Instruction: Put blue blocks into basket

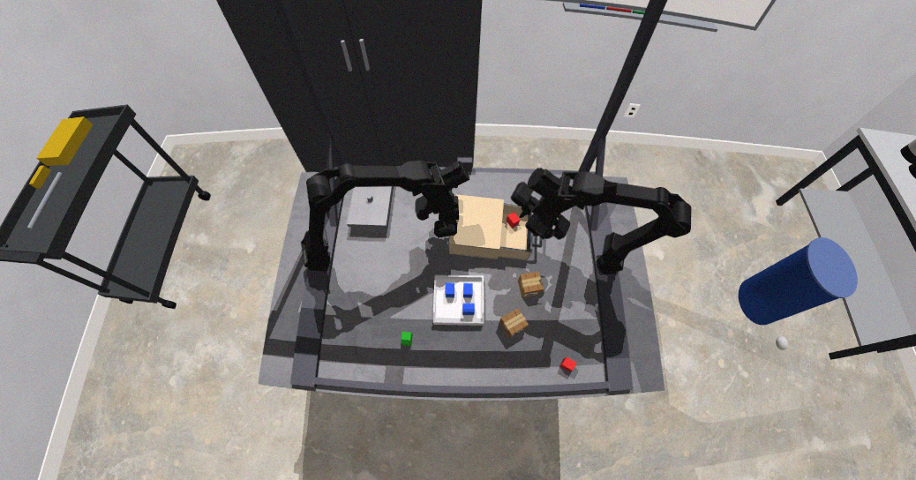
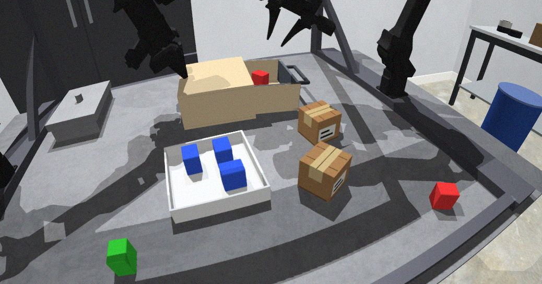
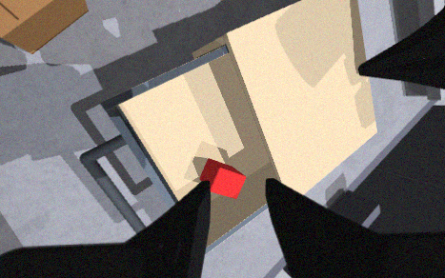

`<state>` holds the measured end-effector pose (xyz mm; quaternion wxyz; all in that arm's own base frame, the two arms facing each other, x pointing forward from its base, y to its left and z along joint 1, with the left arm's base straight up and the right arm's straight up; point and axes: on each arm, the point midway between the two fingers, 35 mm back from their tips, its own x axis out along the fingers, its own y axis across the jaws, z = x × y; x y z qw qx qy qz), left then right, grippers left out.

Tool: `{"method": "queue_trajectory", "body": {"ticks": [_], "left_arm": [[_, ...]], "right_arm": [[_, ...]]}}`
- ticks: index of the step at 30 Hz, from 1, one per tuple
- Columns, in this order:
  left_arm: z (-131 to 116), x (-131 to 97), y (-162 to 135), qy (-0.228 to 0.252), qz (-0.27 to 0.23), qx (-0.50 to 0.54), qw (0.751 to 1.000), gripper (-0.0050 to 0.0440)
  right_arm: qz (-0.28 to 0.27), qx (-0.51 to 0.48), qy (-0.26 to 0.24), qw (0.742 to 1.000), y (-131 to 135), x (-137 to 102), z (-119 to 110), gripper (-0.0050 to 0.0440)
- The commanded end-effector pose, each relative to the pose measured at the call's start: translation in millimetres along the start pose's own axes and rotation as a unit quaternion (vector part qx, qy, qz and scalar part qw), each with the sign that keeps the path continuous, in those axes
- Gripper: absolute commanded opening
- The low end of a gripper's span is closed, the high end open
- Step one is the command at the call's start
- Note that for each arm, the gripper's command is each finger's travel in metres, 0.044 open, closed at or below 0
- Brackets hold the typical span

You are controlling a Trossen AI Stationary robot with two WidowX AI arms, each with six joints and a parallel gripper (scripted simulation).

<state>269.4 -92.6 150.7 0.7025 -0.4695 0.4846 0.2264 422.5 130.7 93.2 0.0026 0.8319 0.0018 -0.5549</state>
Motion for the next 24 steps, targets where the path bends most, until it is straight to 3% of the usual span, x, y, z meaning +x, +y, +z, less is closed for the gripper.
{"method": "queue_trajectory", "body": {"ticks": [1,13,24], "left_arm": [[-5,-5,-1,0.008,0.022,-0.035,0.999,0.0144],[-36,-11,46,-0.006,0.207,-0.196,0.959,0.0144],[-35,-3,50,-0.001,0.203,-0.182,0.962,0.0144]], "right_arm": [[0.014,-0.007,-0.061,0.998,6,37,30,-0.005],[0.014,-0.007,-0.061,0.998,6,37,30,-0.005],[0.014,-0.007,-0.061,0.998,6,37,30,-0.005]]}}
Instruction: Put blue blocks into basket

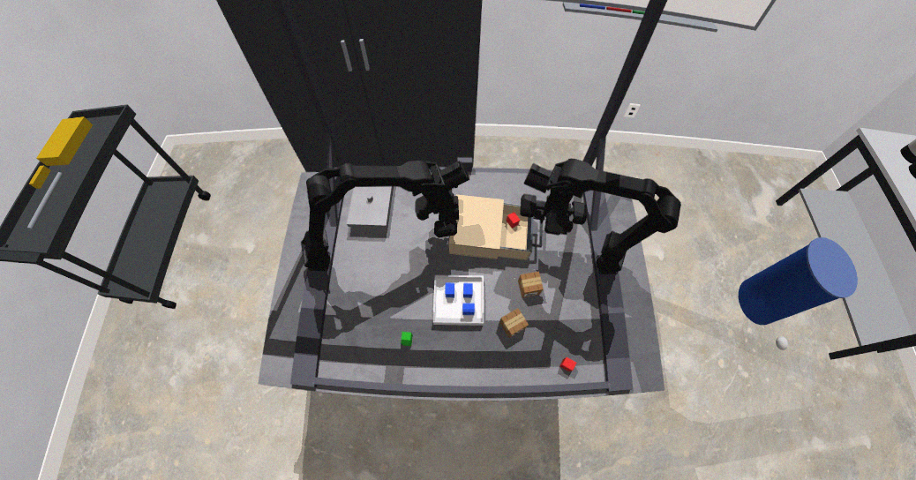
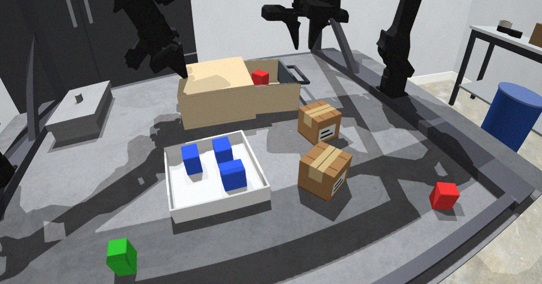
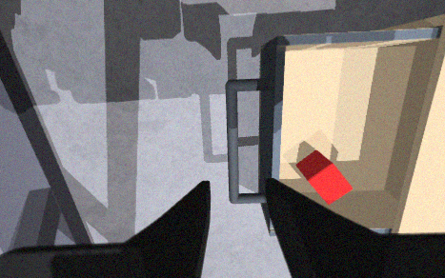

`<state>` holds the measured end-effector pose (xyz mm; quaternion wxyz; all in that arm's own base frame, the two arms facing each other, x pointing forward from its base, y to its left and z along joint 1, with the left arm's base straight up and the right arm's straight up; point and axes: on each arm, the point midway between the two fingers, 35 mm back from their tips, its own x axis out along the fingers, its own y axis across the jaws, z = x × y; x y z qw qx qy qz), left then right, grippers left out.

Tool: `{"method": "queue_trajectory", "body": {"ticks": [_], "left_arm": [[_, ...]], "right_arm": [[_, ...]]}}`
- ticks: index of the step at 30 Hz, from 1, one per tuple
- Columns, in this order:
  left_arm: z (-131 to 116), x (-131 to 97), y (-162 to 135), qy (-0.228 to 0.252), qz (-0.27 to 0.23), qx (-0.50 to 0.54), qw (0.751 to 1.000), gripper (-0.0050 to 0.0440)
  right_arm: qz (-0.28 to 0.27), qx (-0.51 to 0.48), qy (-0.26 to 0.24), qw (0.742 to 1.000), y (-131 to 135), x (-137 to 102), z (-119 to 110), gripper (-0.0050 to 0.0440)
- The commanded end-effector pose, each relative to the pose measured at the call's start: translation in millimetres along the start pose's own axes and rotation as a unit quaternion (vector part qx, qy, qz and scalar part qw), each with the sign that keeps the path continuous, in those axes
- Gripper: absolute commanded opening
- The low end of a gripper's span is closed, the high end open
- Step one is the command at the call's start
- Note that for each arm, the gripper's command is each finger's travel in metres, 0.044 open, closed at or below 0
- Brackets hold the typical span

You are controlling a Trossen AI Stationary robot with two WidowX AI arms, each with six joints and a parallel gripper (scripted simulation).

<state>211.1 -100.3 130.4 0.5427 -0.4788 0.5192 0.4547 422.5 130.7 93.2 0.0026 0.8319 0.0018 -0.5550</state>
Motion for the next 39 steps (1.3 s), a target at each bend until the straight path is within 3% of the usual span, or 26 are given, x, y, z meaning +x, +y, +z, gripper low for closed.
{"method": "queue_trajectory", "body": {"ticks": [1,39], "left_arm": [[0,3,-2,0.003,-0.005,0.003,1.0,0.0144],[2,50,-4,0.001,-0.01,0.001,1.0,0.0144]], "right_arm": [[0.014,-0.007,-0.061,0.998,6,37,30,-0.005],[0.014,-0.007,-0.061,0.998,6,37,30,-0.005]]}}
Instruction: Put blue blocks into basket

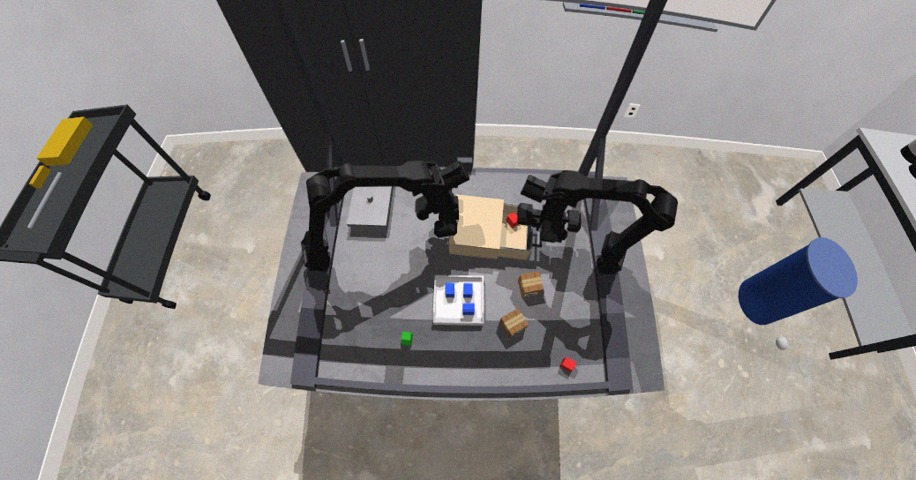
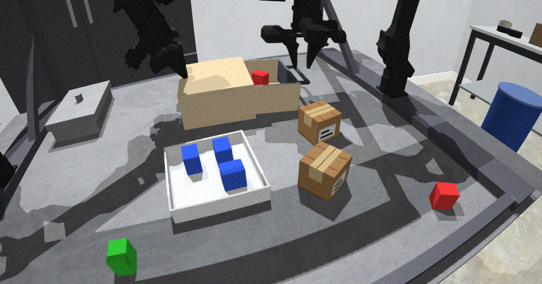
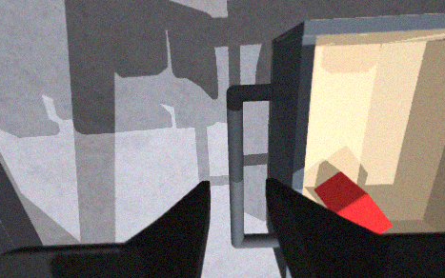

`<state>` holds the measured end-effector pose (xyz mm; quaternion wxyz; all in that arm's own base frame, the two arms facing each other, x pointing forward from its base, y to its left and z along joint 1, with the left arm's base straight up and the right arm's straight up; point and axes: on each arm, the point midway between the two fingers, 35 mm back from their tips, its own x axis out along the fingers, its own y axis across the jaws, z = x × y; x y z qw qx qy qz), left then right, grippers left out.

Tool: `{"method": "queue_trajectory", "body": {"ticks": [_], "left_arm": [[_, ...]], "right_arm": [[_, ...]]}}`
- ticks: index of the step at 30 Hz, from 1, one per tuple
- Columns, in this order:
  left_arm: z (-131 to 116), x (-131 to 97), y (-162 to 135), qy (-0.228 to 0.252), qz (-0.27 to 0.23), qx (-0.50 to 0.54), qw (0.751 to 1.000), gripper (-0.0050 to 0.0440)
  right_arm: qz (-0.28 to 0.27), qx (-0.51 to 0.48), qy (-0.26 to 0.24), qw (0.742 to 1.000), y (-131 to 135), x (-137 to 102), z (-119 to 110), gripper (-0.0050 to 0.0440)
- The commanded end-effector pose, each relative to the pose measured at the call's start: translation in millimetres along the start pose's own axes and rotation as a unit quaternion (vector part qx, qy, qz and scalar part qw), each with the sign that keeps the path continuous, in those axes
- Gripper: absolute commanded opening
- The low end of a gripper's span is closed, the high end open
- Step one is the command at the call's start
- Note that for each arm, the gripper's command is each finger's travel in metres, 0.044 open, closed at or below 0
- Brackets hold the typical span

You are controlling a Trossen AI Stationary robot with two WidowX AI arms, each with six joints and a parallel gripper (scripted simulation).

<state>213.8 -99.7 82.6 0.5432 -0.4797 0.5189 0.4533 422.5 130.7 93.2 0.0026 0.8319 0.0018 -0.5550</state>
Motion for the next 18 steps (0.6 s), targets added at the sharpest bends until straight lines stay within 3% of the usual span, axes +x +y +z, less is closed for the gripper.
{"method": "queue_trajectory", "body": {"ticks": [1,16,17,18], "left_arm": [[1,4,-3,0.0,-0.008,0.0,1.0,0.0144],[1,19,-4,0.001,-0.01,0.001,1.0,0.0144],[1,19,-4,0.001,-0.01,0.0,1.0,0.0],[1,18,-4,0.002,-0.013,0.0,1.0,0.0]], "right_arm": [[0.014,-0.007,-0.061,0.998,6,37,30,-0.005],[0.014,-0.007,-0.061,0.998,6,37,30,-0.005],[0.014,-0.007,-0.061,0.998,6,37,30,-0.005],[0.014,-0.007,-0.061,0.998,6,37,30,-0.005]]}}
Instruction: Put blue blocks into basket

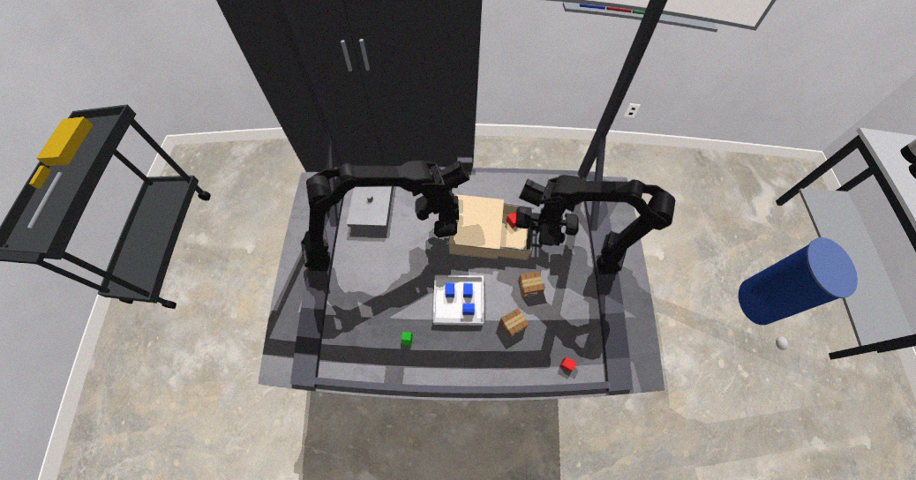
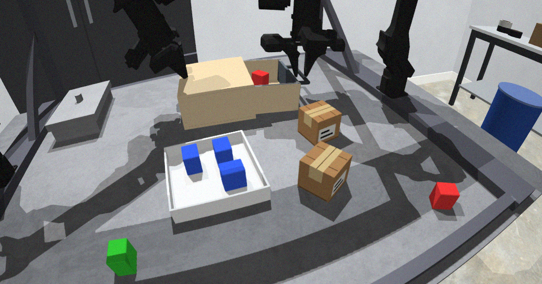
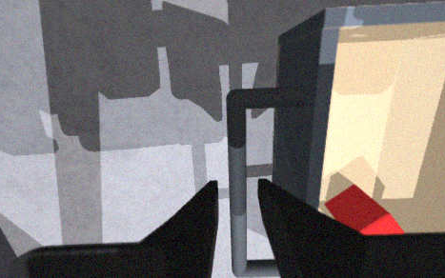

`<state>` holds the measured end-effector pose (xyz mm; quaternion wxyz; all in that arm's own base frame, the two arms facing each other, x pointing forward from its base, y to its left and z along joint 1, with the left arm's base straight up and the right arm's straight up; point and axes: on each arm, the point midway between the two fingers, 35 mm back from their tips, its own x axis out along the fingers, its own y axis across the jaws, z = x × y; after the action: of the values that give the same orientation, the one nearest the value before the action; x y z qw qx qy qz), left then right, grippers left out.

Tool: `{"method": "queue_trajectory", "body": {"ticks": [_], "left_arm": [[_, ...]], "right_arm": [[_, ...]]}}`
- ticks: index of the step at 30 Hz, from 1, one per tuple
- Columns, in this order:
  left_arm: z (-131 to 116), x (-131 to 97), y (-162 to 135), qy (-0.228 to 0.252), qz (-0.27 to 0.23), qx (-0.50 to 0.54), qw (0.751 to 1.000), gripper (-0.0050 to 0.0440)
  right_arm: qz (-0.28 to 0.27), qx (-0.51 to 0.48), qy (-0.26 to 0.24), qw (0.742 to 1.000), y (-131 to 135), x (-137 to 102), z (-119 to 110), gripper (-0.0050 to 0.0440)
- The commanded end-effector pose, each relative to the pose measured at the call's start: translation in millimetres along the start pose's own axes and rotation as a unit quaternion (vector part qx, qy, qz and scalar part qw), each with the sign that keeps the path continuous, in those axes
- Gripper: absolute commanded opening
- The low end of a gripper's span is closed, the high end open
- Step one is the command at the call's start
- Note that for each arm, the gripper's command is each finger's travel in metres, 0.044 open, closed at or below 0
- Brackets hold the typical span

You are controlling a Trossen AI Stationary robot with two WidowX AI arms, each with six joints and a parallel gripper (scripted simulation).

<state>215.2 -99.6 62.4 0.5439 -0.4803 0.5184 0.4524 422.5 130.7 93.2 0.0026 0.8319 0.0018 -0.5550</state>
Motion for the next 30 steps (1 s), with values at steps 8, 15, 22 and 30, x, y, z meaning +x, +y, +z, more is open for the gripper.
{"method": "queue_trajectory", "body": {"ticks": [8,15,22,30], "left_arm": [[0,-5,-6,0.003,-0.016,0.0,1.0,0.0],[0,-5,-6,0.003,-0.016,0.0,1.0,-0.0003],[-1,-10,-21,0.005,-0.002,-0.001,1.0,-0.0013],[-1,-12,-33,0.004,0.009,0.0,1.0,-0.005]], "right_arm": [[0.014,-0.007,-0.061,0.998,6,37,30,-0.005],[0.014,-0.007,-0.061,0.998,6,37,30,-0.005],[0.014,-0.007,-0.061,0.998,4,37,30,-0.005],[0.014,-0.007,-0.061,0.998,4,37,30,-0.005]]}}
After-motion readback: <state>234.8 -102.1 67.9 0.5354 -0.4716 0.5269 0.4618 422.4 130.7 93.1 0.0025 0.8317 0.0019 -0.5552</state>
